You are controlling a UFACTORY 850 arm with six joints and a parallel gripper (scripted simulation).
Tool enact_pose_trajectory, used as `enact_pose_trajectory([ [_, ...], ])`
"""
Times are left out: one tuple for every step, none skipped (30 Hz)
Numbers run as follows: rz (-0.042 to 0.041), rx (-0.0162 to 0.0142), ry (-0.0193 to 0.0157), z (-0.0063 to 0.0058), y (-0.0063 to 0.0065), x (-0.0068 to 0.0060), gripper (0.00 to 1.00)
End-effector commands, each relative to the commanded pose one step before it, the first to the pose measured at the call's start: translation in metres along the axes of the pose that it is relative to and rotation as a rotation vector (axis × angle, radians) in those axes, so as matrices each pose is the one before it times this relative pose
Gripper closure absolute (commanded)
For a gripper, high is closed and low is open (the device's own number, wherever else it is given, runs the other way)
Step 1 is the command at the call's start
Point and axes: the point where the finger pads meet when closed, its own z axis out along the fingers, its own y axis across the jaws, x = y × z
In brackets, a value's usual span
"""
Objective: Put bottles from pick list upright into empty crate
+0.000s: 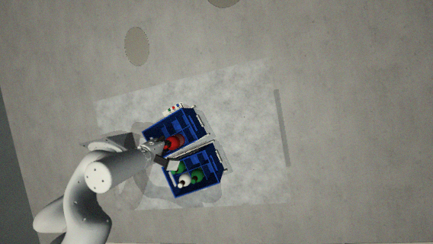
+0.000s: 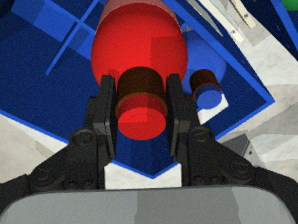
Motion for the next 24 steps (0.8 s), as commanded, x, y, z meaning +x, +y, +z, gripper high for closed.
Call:
enact_pose_trajectory([
  [0.00072, 0.00157, 0.00086, 0.00127, -0.00043, 0.00046, 1.00],
  [0.00000, 0.00000, 0.00000, 0.00000, 0.00000, 0.00000, 1.00],
  [0.00001, 0.00000, 0.00003, 0.00103, 0.00000, 0.00000, 1.00],
  [0.00000, 0.00000, -0.00001, 0.00099, -0.00001, 0.00000, 1.00],
  [0.00000, 0.00000, -0.00001, 0.00099, 0.00000, 0.00000, 1.00],
  [0.00000, 0.00000, 0.00000, 0.00099, 0.00000, 0.00000, 1.00],
  [0.00000, 0.00000, 0.00000, 0.00100, 0.00000, 0.00000, 1.00],
  [0.00000, 0.00000, 0.00000, 0.00100, 0.00000, -0.00001, 1.00],
  [0.00000, 0.00000, 0.00000, 0.00100, 0.00000, -0.00001, 1.00],
  [0.00000, 0.00000, 0.00000, 0.00100, 0.00000, 0.00000, 1.00],
  [0.00000, 0.00000, 0.00000, 0.00100, 0.00000, 0.00001, 1.00],
  [0.00000, 0.00000, 0.00000, 0.00100, 0.00000, 0.00001, 1.00],
  [0.00000, 0.00000, 0.00000, 0.00100, 0.00000, 0.00001, 1.00],
  [0.00000, 0.00000, 0.00000, 0.00100, 0.00000, 0.00000, 1.00],
  [0.00000, 0.00000, 0.00000, 0.00100, 0.00000, -0.00001, 1.00],
  [0.00000, 0.00000, 0.00000, 0.00100, 0.00000, 0.00000, 1.00],
  [0.00000, 0.00000, 0.00000, 0.00100, 0.00000, 0.00000, 1.00],
  [0.00000, 0.00000, 0.00000, 0.00000, 0.00000, 0.00000, 1.00],
  [0.00000, 0.00000, 0.00000, 0.00000, 0.00000, 0.00000, 1.00],
  [0.00001, 0.00000, 0.00003, 0.00104, 0.00000, 0.00000, 1.00],
  [0.00000, 0.00000, -0.00001, 0.00099, -0.00001, 0.00000, 1.00],
  [0.00000, 0.00000, -0.00001, 0.00099, 0.00000, 0.00000, 1.00],
  [0.00000, 0.00000, 0.00000, 0.00099, 0.00000, 0.00000, 1.00],
  [0.00000, 0.00000, 0.00000, 0.00100, 0.00000, 0.00000, 1.00],
])
